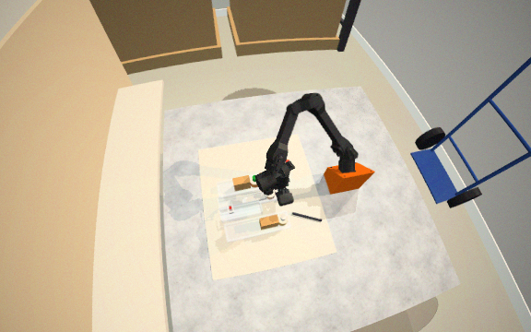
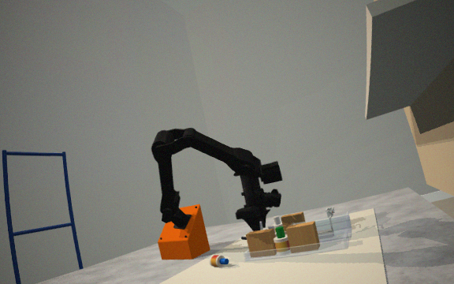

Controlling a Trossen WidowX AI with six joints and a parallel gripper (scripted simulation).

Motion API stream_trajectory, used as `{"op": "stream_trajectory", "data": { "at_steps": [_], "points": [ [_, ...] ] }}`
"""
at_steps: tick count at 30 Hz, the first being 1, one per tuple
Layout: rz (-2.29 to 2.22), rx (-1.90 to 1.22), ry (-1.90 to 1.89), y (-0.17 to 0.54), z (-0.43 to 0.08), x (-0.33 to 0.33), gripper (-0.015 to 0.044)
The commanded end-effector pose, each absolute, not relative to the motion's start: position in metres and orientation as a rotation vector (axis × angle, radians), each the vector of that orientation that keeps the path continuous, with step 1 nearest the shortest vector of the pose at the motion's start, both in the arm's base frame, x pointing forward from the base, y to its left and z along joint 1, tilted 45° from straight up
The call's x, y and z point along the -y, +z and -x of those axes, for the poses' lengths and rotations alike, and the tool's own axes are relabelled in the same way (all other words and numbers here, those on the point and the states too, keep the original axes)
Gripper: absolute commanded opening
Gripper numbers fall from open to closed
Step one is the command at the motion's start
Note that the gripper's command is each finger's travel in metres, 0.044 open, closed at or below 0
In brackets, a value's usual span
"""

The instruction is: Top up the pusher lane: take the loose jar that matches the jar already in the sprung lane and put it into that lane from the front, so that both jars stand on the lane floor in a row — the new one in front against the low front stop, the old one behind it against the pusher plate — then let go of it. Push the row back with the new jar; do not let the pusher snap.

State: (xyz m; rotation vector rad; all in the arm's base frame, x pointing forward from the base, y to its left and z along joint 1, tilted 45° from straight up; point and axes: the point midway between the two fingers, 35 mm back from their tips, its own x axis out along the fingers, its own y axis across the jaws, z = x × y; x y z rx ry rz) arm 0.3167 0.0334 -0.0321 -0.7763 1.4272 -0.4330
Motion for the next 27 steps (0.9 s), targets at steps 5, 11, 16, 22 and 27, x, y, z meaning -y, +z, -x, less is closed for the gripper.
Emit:
{"op": "stream_trajectory", "data": {
  "at_steps": [5, 11, 16, 22, 27],
  "points": [
    [0.770, -1.400, -0.435, -0.0276, -0.3283, -0.0374, 0.0000],
    [0.770, -1.400, -0.435, -0.0269, -0.3304, -0.0382, 0.0000],
    [0.770, -1.399, -0.435, -0.0262, -0.3322, -0.0388, 0.0000],
    [0.770, -1.399, -0.435, -0.0265, -0.3330, -0.0386, 0.0000],
    [0.770, -1.399, -0.435, -0.0267, -0.3332, -0.0384, 0.0000]
  ]
}}
